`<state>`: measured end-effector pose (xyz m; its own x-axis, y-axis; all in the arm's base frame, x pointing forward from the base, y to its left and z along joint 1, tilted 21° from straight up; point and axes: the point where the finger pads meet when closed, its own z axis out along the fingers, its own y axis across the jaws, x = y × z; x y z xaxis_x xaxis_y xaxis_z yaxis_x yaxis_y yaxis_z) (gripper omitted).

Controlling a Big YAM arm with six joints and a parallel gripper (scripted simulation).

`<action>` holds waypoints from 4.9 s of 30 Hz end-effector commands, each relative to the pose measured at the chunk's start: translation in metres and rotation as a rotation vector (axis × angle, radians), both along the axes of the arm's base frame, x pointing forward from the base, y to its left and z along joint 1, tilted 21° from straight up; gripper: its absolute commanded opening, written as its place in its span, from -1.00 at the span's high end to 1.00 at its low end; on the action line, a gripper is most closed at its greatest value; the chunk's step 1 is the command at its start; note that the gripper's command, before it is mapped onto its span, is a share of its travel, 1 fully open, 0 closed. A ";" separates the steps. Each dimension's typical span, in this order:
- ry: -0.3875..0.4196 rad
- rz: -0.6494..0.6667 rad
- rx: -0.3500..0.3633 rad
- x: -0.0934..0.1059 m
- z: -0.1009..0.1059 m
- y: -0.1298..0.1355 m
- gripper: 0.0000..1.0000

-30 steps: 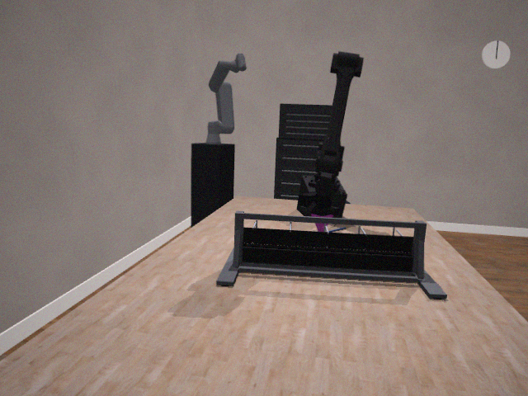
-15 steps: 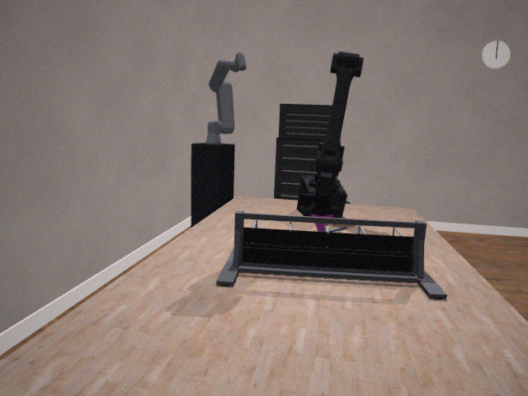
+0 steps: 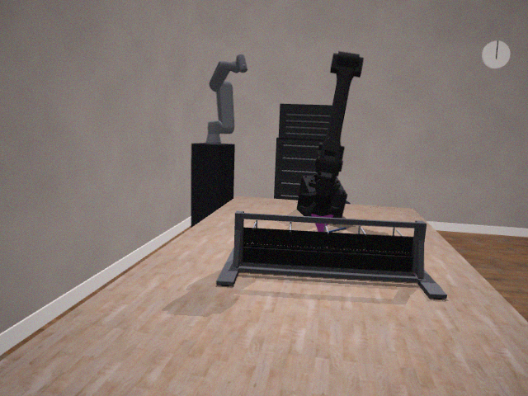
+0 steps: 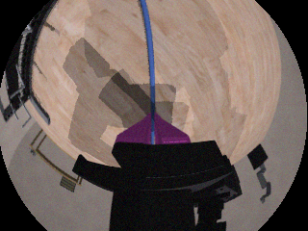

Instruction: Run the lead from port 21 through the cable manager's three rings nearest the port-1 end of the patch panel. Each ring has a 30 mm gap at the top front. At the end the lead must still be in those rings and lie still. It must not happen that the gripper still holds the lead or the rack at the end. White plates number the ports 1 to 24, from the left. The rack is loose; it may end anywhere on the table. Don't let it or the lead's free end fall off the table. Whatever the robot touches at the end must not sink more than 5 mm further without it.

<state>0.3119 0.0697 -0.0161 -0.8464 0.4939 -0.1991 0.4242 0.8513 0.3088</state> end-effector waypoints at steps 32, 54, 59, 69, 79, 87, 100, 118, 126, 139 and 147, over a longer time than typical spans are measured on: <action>-0.042 0.001 0.002 0.005 0.041 -0.005 1.00; -0.025 -0.003 0.001 0.001 0.048 -0.008 1.00; -0.032 -0.002 0.002 0.002 0.051 -0.007 1.00; -0.001 -0.104 0.041 0.018 0.079 0.021 1.00; 0.054 -0.424 0.165 0.080 0.177 0.097 1.00; 0.094 -0.633 0.246 0.122 0.244 0.148 1.00; 0.100 -0.744 0.309 0.143 0.292 0.170 1.00; 0.102 -0.740 0.305 0.143 0.290 0.170 1.00; 0.102 -0.740 0.305 0.143 0.290 0.170 1.00; 0.102 -0.740 0.305 0.143 0.290 0.170 1.00; 0.102 -0.740 0.305 0.143 0.290 0.170 1.00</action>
